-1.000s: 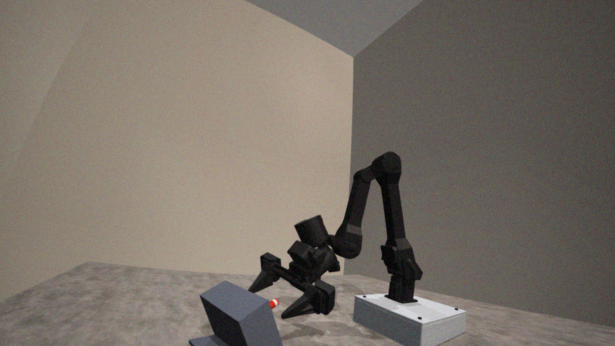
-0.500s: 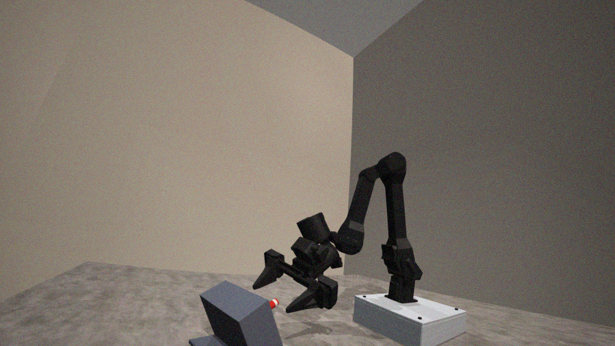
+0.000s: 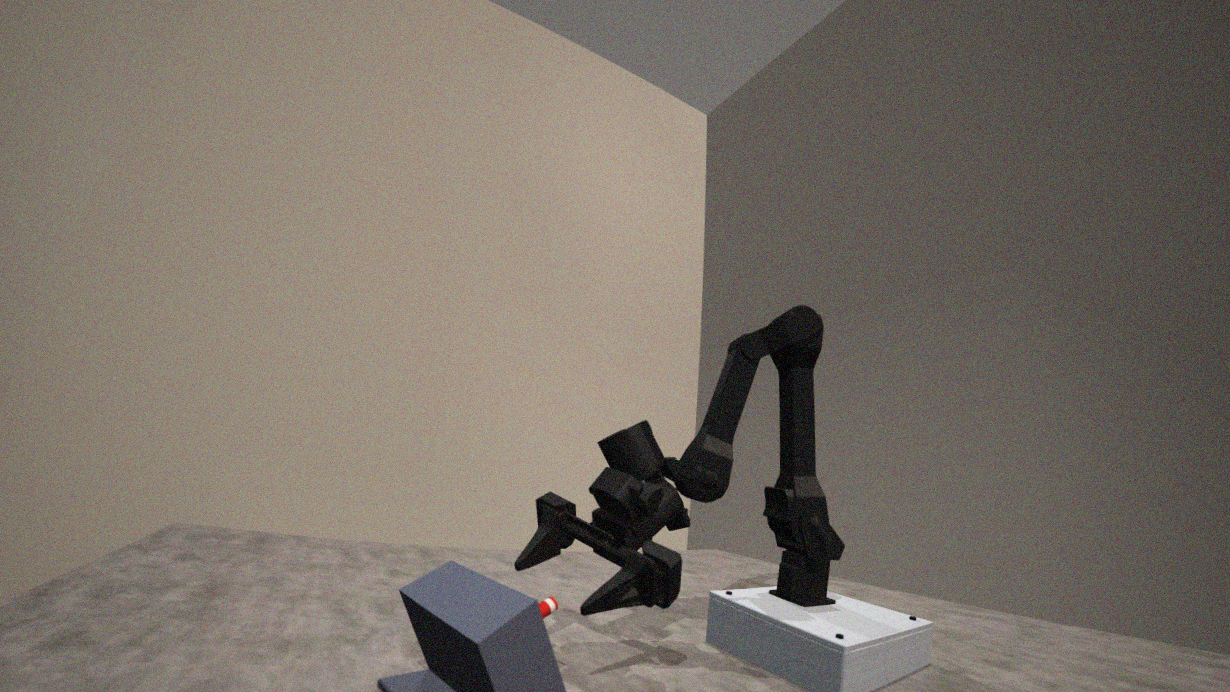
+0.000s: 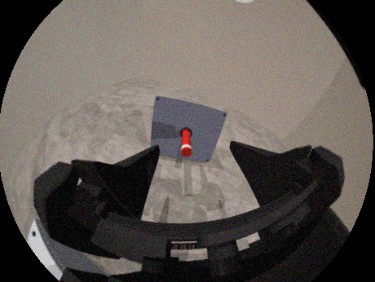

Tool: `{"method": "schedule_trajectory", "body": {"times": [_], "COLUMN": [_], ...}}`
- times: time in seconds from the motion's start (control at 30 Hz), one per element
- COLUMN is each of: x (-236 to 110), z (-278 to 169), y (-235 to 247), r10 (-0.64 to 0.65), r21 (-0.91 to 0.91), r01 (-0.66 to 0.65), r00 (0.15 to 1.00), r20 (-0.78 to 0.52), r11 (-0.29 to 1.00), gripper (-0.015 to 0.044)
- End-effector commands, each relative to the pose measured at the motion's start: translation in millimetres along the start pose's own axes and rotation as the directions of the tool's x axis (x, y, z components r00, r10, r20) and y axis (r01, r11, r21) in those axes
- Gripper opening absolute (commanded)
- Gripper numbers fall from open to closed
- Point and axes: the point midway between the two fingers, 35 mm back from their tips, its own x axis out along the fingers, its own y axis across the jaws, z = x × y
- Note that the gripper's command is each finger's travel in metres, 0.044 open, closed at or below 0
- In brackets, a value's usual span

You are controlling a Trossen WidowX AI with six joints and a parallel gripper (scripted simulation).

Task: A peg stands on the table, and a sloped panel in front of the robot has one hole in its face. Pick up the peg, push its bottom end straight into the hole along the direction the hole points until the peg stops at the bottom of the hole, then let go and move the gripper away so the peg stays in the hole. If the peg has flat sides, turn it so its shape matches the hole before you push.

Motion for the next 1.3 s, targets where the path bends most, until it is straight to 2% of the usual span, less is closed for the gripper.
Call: {"method": "schedule_trajectory", "body": {"times": [0.0,1.27], "x": [-5,-41], "z": [1,-1], "y": [0,-3], "r10": [0.003,0.0], "r21": [-0.006,0.001], "r01": [-0.003,0.0], "r00": [1.0,1.0], "r20": [0.002,0.001], "r11": [1.0,1.0], "gripper": [0.044,0.044]}}
